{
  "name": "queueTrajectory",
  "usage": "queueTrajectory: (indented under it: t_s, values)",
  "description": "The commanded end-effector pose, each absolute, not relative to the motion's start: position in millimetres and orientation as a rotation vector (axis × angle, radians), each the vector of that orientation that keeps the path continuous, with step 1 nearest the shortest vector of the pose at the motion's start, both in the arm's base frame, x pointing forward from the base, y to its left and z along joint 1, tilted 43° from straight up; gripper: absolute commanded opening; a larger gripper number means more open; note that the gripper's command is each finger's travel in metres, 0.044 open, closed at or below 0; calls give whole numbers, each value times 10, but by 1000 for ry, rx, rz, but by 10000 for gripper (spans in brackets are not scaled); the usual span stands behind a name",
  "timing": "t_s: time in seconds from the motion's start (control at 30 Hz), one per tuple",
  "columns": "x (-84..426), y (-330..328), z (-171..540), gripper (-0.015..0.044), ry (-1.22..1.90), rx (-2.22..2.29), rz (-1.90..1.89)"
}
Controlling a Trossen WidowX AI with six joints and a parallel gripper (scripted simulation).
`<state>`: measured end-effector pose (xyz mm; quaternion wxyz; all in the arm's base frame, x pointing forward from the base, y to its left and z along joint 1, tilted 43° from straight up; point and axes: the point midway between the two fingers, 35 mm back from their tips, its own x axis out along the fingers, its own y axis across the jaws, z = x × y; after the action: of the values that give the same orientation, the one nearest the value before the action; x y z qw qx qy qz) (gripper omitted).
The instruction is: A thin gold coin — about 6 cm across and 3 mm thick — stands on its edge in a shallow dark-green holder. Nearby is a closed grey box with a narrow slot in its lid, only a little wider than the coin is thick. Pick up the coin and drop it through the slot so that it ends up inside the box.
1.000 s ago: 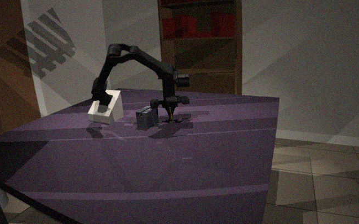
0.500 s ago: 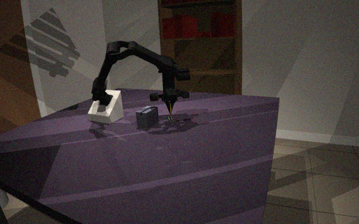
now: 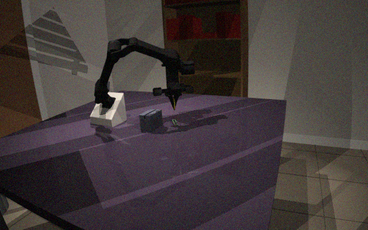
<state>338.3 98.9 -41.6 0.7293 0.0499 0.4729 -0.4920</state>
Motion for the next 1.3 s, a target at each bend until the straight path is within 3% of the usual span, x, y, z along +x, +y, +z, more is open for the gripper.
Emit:
queueTrajectory:
  t_s: [0.0, 0.3, 0.93, 1.27]
  values:
    - [3390, 1083, -307, 0, 1035, 128, -1081]
    - [3370, 1156, -217, 0, 1023, 146, -1093]
    - [3424, 1181, -215, 0, 654, 643, -1382]
    - [3390, 1146, -175, 0, 650, 648, -1385]
